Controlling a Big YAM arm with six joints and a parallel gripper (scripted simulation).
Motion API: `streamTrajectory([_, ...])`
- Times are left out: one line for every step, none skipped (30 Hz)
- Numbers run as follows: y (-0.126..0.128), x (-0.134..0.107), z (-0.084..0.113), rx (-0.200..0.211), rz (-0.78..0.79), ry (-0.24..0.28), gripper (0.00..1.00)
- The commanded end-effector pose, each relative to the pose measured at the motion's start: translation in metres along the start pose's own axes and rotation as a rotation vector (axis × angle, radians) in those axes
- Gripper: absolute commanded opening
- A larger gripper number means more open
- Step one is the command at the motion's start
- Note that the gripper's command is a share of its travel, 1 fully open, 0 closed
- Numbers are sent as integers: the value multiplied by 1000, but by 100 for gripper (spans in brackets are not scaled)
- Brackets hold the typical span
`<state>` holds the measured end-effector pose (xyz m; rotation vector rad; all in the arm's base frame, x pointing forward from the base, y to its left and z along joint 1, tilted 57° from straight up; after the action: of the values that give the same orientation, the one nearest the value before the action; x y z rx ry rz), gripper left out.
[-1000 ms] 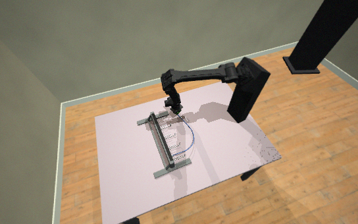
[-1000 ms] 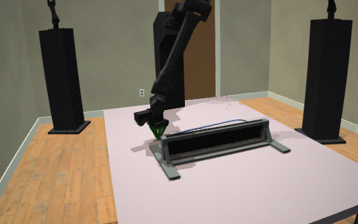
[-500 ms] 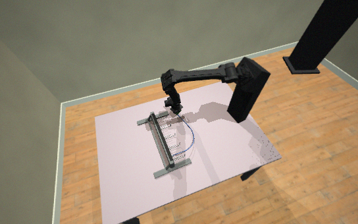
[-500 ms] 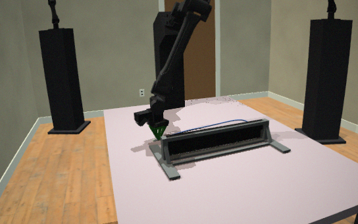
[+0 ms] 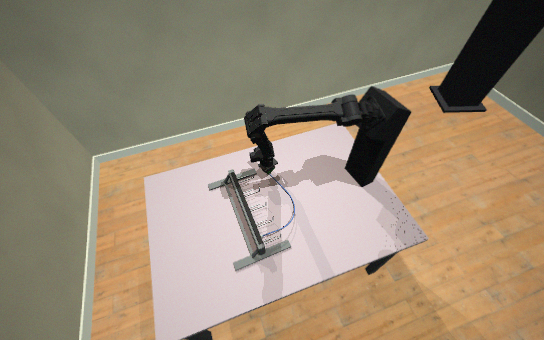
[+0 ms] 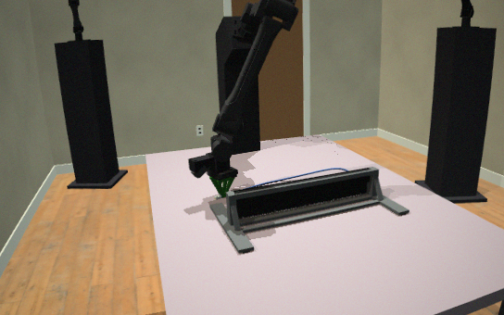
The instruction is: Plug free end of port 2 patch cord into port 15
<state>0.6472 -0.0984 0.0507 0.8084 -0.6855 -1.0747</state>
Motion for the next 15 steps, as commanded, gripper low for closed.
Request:
streamTrajectory([5,-4,9,8,6,0,0])
streamTrajectory([5,-3,11,8,7,-2,0])
streamTrajectory([5,-1,13,8,6,-4,0])
streamTrajectory([5,0,16,8,6,-6,0])
streamTrajectory([4,2,18,8,5,-8,0])
streamTrajectory([4,3,20,7,5,-10,0])
streamTrajectory([4,3,20,7,5,-10,0])
streamTrajectory([4,3,20,7,5,-10,0])
streamTrajectory([4,4,23,6,4,-11,0])
streamTrajectory([3,5,25,5,4,-12,0])
streamTrajectory([3,5,27,5,3,-13,0])
streamTrajectory([3,6,29,4,3,-14,0])
streamTrajectory([3,7,31,3,2,-15,0])
streamTrajectory([2,7,34,3,2,-15,0])
streamTrajectory([2,7,36,3,2,-16,0])
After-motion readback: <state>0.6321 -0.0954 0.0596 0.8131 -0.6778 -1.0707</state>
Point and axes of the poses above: the point where the finger pads meet when closed, its own z axis back along the fingers, its own y axis across the jaws, x = y × z, the point moved 5 cm from there along z, back along the fingers, and after that the axes turned 4 degrees about -z, right-handed, at the moved point
